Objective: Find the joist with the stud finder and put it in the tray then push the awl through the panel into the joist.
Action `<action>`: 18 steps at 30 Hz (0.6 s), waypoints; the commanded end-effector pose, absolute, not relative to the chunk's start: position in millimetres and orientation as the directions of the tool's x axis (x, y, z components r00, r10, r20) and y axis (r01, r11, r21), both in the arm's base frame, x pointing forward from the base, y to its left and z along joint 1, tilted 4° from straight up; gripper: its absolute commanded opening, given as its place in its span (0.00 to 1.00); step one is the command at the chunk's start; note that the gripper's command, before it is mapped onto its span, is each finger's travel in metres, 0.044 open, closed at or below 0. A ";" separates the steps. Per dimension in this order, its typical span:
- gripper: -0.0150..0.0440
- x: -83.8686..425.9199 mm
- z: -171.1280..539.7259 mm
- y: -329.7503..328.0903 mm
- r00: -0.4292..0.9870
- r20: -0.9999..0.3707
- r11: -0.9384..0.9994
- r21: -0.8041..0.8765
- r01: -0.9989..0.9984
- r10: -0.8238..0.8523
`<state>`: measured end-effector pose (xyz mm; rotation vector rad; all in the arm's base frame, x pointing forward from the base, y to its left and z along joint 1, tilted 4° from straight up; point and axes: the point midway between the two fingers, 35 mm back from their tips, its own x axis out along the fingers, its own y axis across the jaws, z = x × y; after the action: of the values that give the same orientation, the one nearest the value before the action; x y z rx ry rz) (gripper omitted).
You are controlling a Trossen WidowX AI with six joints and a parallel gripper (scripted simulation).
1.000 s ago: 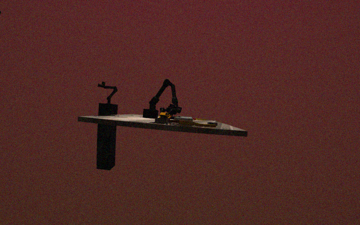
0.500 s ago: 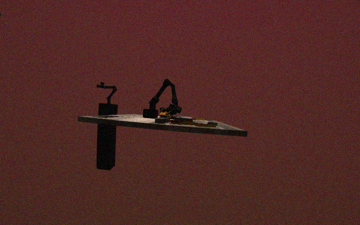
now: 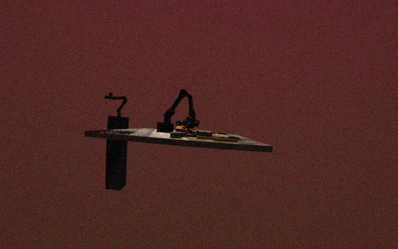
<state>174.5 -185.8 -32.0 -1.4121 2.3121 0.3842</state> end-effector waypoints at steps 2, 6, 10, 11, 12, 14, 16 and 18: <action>0.90 175.5 -34.9 -183.5 -0.408 -0.485 0.454 0.024 -0.891 -0.774; 0.90 176.7 -35.2 -181.6 -0.408 -0.485 0.454 0.024 -0.891 -0.774; 0.90 176.7 -35.2 -181.6 -0.408 -0.485 0.454 0.024 -0.891 -0.774; 0.90 176.7 -35.2 -181.6 -0.408 -0.485 0.454 0.024 -0.891 -0.774; 0.90 176.7 -35.2 -181.6 -0.408 -0.485 0.454 0.024 -0.891 -0.774; 0.90 176.7 -35.2 -181.6 -0.408 -0.485 0.454 0.024 -0.891 -0.774; 0.90 176.7 -35.2 -181.6 -0.408 -0.485 0.454 0.024 -0.891 -0.774; 0.90 176.7 -35.2 -181.6 -0.408 -0.485 0.454 0.024 -0.891 -0.774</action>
<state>175.5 -184.4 -32.1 -1.4113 2.3159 0.3806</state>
